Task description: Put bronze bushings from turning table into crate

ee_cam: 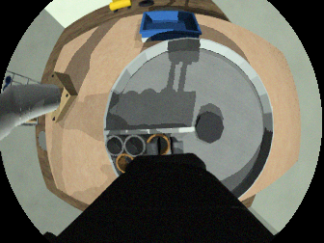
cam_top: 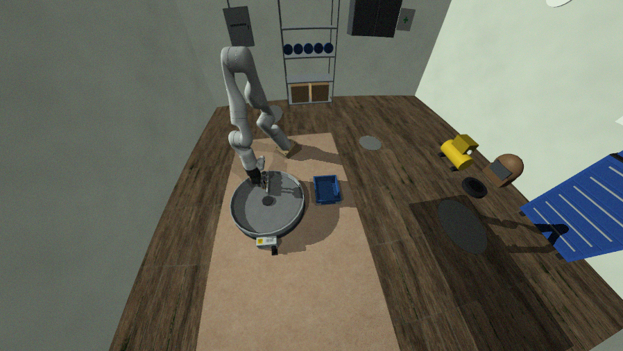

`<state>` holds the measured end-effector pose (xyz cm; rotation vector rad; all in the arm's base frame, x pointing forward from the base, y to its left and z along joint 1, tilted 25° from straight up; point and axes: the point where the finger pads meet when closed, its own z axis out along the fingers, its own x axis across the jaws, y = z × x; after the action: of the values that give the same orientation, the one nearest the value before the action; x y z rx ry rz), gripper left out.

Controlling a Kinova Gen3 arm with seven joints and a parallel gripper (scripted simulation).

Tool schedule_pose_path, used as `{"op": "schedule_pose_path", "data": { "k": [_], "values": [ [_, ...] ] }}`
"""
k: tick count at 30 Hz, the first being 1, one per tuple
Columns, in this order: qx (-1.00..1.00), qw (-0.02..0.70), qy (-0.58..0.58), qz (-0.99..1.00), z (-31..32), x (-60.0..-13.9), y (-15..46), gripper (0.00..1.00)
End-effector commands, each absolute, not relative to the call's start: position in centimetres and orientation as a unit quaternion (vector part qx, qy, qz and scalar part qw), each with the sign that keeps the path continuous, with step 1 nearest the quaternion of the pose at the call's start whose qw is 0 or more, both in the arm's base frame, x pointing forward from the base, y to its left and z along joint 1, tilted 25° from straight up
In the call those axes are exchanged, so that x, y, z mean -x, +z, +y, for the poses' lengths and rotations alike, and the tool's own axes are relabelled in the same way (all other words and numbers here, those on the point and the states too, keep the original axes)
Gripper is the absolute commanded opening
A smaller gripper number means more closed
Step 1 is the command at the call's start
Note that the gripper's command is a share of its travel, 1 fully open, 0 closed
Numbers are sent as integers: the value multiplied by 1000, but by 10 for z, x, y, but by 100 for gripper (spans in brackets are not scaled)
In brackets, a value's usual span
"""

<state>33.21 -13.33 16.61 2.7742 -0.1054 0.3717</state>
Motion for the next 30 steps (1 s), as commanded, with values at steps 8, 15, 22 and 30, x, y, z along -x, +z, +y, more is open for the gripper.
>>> {"op": "schedule_pose_path", "data": {
  "k": [8,15,22,30],
  "values": [
    [-976,170,131,-38,-135,-332,165,45],
    [-976,170,131,-38,-136,-333,162,45],
    [-976,170,131,-38,-136,-333,162,45],
    [-976,170,131,-38,-137,-334,158,45]
  ]
}}
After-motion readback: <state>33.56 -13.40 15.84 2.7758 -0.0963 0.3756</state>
